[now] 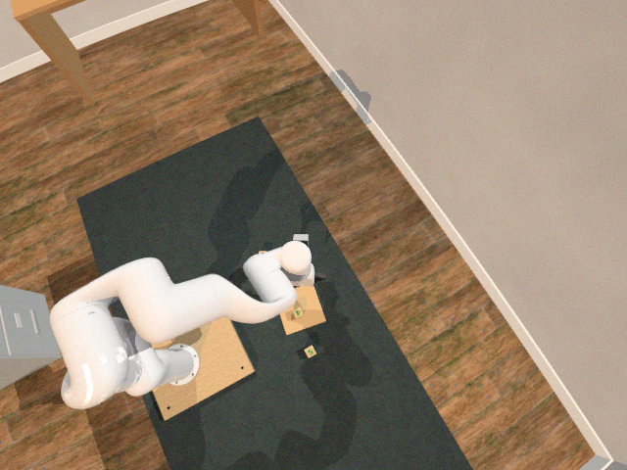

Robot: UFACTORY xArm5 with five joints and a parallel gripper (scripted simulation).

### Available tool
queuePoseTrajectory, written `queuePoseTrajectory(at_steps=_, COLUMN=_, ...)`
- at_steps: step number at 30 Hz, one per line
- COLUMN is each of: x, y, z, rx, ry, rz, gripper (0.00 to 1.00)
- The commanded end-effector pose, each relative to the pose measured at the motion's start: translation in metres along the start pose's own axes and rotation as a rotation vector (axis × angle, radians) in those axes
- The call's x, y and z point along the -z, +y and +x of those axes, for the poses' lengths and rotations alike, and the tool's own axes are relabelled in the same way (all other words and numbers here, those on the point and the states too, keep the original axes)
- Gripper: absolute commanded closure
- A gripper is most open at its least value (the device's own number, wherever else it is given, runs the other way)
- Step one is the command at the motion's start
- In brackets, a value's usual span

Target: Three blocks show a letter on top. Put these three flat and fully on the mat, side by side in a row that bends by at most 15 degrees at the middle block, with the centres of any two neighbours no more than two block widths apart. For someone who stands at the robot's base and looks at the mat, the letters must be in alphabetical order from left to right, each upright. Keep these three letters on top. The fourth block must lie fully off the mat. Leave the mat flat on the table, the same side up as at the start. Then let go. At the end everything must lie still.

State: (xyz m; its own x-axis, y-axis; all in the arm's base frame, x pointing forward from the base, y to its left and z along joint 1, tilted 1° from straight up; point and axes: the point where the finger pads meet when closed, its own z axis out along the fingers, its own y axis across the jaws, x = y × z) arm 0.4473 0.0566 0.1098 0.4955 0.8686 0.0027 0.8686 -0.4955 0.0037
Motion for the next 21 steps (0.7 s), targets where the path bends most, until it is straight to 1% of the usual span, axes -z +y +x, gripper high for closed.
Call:
queuePoseTrajectory(at_steps=1, x=-0.002, y=-0.001, z=0.011, rx=0.139, ry=0.002, rz=-0.002, gripper=0.0)
queuePoseTrajectory(at_steps=7, x=-0.007, y=-0.004, z=0.026, rx=0.32, ry=0.001, rz=-0.002, gripper=0.0)
queuePoseTrajectory(at_steps=9, x=-0.007, y=-0.004, z=0.026, rx=0.32, ry=0.001, rz=-0.002, gripper=0.0)
queuePoseTrajectory(at_steps=10, x=-0.009, y=-0.005, z=0.033, rx=0.407, ry=0.001, rz=-0.002, gripper=0.0)
queuePoseTrajectory(at_steps=21, x=-0.018, y=-0.013, z=0.057, rx=0.722, ry=0.001, rz=-0.001, gripper=0.0)
